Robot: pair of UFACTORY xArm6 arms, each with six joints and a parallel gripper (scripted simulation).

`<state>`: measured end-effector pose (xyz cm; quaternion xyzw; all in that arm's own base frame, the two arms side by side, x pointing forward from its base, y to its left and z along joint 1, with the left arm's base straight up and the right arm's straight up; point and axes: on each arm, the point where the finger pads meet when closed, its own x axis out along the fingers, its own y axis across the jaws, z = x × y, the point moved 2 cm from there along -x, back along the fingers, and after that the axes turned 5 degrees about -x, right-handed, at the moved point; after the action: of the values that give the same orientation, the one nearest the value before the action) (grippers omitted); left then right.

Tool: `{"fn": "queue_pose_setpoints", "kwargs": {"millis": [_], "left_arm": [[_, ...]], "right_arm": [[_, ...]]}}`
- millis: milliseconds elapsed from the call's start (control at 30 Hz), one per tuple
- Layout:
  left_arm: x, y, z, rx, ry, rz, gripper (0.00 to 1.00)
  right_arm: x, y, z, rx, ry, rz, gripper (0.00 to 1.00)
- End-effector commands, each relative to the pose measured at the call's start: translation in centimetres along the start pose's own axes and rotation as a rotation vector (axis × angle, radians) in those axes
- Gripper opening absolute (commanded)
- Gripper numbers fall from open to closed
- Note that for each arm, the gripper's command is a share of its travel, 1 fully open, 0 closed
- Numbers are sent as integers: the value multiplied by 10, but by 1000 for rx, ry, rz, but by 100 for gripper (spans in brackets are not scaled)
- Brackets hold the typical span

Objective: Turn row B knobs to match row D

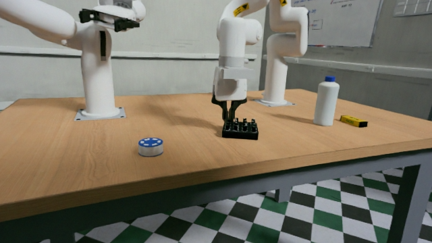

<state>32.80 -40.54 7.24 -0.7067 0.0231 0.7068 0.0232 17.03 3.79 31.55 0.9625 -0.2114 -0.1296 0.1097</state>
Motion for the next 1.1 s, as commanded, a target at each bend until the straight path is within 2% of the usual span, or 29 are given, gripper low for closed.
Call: {"fn": "queue_pose_setpoints", "kwargs": {"millis": [0,433,933,1067], "left_arm": [[-2,1,-1,-12,3,4,10],[-2,1,-1,-149,3,4,10],[-2,1,-1,-522,2,4,10],[-2,1,-1,-574,2,4,10]], "right_arm": [[0,0,-1,1,-1,-1,100],[0,0,-1,1,-1,-1,100],[0,0,-1,1,-1,-1,100],[0,0,-1,1,-1,-1,100]]}}
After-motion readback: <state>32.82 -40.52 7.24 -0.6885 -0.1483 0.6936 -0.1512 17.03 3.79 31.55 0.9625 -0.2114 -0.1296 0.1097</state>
